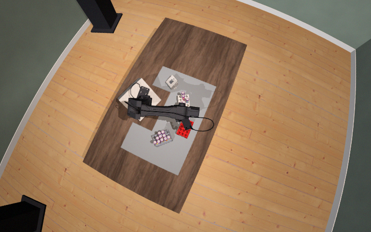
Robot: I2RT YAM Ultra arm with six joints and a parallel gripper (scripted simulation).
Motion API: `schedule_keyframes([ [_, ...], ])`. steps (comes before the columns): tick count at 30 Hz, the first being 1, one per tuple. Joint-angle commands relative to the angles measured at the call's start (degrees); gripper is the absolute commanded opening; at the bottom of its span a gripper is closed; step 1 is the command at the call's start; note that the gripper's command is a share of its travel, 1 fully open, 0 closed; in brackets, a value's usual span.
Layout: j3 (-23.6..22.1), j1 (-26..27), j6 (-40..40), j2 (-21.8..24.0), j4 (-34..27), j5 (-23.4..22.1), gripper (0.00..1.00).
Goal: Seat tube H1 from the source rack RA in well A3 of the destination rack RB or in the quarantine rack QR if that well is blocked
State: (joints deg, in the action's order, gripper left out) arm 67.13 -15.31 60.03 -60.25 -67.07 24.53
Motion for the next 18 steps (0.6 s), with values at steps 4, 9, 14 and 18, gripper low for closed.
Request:
schedule_keyframes([
  [4,1.56,0.54,-0.96,1.92,1.17,-0.14,0.0],
  [9,-0.85,0.45,-1.17,1.75,1.63,-0.34,0.0],
  [14,-0.54,1.06,-1.37,1.77,2.06,-0.23,0.0],
  [18,-0.05,0.83,-1.48,1.81,2.25,-0.41,0.0],
])
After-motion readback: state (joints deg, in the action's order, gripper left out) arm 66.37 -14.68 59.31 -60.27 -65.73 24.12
